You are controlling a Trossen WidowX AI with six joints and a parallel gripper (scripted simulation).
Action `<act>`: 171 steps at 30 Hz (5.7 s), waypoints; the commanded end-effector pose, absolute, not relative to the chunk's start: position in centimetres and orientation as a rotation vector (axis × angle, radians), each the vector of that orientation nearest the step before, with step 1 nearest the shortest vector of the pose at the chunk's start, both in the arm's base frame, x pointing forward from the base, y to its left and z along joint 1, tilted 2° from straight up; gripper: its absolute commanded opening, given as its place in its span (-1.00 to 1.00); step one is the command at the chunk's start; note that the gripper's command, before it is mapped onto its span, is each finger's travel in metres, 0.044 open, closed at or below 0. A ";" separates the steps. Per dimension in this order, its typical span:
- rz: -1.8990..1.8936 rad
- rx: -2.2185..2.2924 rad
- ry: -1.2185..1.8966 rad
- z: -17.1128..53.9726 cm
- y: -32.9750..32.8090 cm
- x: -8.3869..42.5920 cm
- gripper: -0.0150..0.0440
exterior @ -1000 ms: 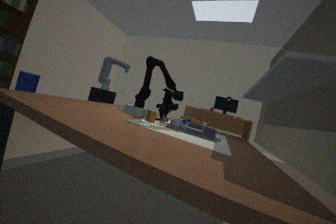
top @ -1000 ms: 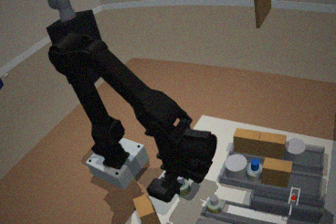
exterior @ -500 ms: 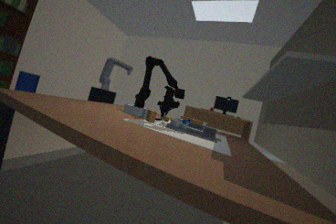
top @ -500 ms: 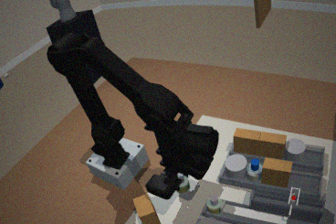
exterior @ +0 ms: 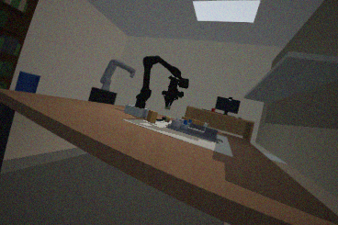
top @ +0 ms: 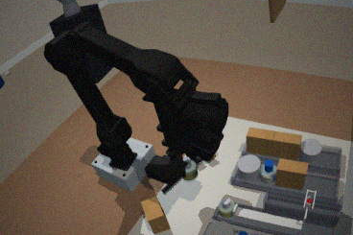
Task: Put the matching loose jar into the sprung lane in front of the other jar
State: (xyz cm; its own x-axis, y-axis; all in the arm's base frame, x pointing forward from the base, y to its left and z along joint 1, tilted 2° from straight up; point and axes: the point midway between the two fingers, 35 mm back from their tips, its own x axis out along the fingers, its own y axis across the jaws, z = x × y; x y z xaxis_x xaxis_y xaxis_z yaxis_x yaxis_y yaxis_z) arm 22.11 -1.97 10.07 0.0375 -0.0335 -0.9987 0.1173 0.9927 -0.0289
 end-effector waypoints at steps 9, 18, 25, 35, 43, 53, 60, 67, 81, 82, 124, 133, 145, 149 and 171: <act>-0.089 0.044 1.526 9.1 -3.0 24.3 -0.49; -0.060 0.012 1.526 6.2 -4.6 27.2 -0.49; -0.058 0.010 1.526 5.5 -4.8 27.4 -0.49; -0.058 0.010 1.526 3.6 -4.8 27.5 -0.49; -0.058 0.010 1.525 3.6 -4.9 27.7 -0.49; -0.058 0.010 1.525 3.6 -4.9 28.1 -0.49; -0.058 0.010 1.525 3.6 -4.9 28.4 -0.49; -0.058 0.010 1.525 3.6 -4.9 28.6 -0.49; -0.058 0.010 1.524 3.6 -4.9 29.2 -0.49; -0.058 0.010 1.524 3.6 -4.9 29.2 -0.49; -0.058 0.010 1.523 3.8 -5.0 30.8 -0.49; -0.058 0.010 1.523 3.9 -5.0 31.2 -0.49; -0.058 0.010 1.522 4.0 -5.0 31.6 -0.49; -0.058 0.010 1.522 4.0 -5.0 31.8 -0.49; -0.058 0.010 1.522 4.4 -5.0 32.6 -0.49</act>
State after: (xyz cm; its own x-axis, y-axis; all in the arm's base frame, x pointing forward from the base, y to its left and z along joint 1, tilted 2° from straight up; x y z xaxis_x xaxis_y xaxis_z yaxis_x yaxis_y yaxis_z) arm 31.51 -4.99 3.82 0.0169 -0.0314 -0.9994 0.0401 0.9987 -0.0307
